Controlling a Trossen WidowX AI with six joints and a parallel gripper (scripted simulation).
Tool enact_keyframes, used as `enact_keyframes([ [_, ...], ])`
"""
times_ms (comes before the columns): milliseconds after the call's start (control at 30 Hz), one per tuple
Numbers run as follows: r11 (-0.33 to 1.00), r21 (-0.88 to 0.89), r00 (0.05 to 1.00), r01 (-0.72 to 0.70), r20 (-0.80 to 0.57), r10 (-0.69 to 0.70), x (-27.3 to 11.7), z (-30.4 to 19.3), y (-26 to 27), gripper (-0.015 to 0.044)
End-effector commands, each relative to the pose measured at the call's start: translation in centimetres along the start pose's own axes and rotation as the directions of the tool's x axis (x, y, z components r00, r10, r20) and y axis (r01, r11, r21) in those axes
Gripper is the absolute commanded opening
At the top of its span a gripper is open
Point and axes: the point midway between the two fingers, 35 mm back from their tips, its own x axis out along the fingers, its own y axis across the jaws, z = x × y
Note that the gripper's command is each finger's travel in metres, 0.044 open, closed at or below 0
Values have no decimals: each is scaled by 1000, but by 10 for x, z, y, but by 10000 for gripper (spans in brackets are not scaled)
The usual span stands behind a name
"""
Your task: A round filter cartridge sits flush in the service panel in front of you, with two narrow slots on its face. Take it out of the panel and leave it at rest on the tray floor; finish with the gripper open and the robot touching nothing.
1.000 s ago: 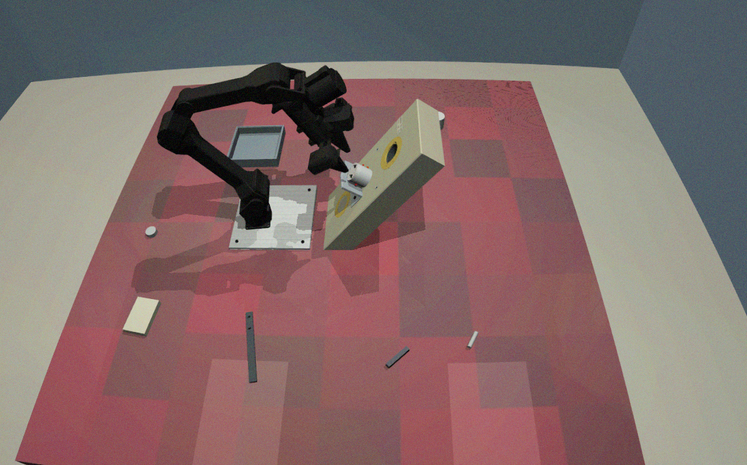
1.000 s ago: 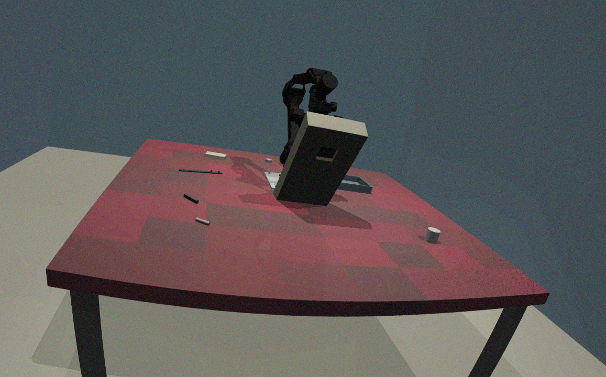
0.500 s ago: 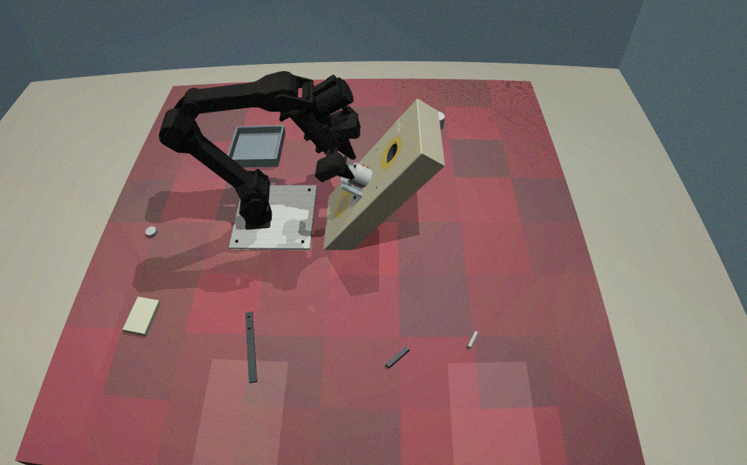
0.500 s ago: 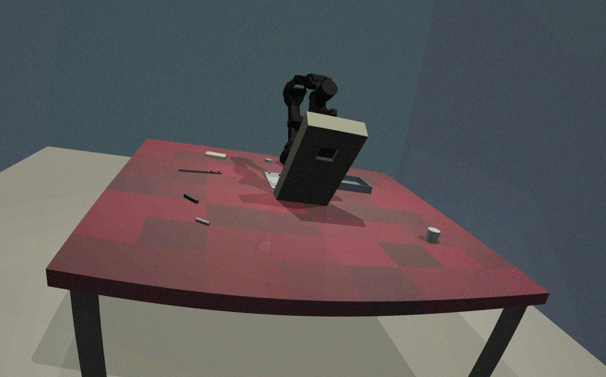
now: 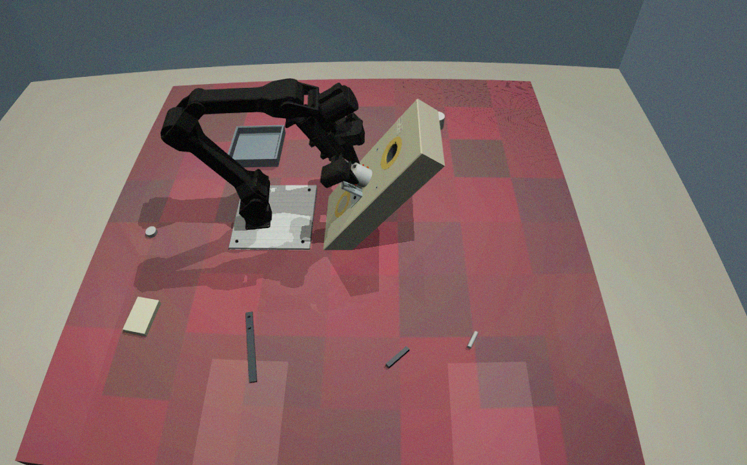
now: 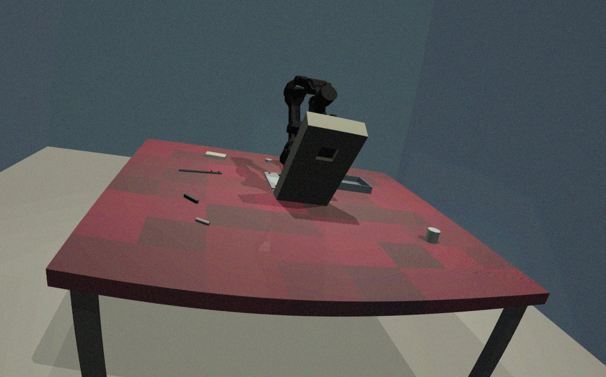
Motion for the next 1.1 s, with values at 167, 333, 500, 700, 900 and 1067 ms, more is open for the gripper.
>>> enact_keyframes([
  [167,1000,0,1000,0,1,0,-1,0,0,206],
  [333,1000,0,1000,0,1,0,-1,0,0,133],
  [500,1000,0,1000,1,2,-1,-5,8,0,2],
  [700,1000,0,1000,3,3,-3,-11,23,0,0],
  [900,1000,0,1000,2,2,-2,-31,27,0,0],
  [1067,1000,0,1000,2,1,-2,-54,29,0,0],
])
